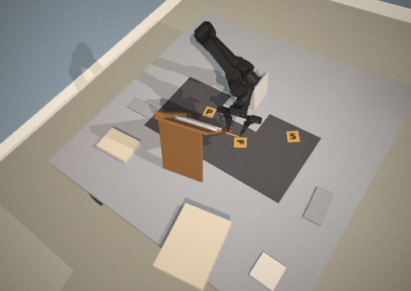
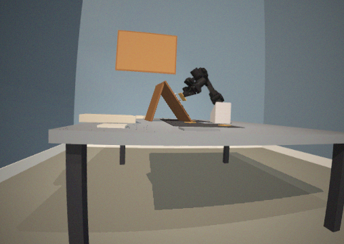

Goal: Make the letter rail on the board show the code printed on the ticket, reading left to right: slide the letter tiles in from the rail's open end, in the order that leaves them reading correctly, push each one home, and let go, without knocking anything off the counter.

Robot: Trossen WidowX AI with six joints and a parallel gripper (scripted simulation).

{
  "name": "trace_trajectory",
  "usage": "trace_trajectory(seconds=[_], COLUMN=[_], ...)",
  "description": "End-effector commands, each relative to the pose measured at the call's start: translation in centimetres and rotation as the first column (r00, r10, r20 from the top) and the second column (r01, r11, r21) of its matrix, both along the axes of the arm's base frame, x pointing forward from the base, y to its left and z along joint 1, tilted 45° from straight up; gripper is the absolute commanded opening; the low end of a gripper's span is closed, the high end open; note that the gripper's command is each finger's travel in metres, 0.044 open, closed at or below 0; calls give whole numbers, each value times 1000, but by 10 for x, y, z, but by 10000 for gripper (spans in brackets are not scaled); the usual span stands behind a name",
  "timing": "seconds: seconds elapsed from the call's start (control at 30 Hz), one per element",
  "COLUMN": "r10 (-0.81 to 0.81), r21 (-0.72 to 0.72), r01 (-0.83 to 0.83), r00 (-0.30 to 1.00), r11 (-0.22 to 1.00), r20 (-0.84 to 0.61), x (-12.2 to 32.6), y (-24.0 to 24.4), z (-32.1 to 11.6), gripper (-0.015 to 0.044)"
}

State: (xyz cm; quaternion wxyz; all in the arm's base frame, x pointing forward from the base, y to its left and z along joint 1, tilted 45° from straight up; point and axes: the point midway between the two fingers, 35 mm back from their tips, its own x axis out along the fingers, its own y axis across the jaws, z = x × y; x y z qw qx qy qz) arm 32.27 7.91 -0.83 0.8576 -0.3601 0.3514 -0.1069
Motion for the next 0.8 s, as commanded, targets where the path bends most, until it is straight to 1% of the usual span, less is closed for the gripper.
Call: trace_trajectory(seconds=[0.0, 0.77], r10=[3, 3], r21=[1, 1], r01=[-3, -3], r00=[1000, 1000], r11=[1000, 1000], r20=[-1, -1], x=[-1, 0], y=[-2, -11], z=[2, 10], gripper=[0, 0])
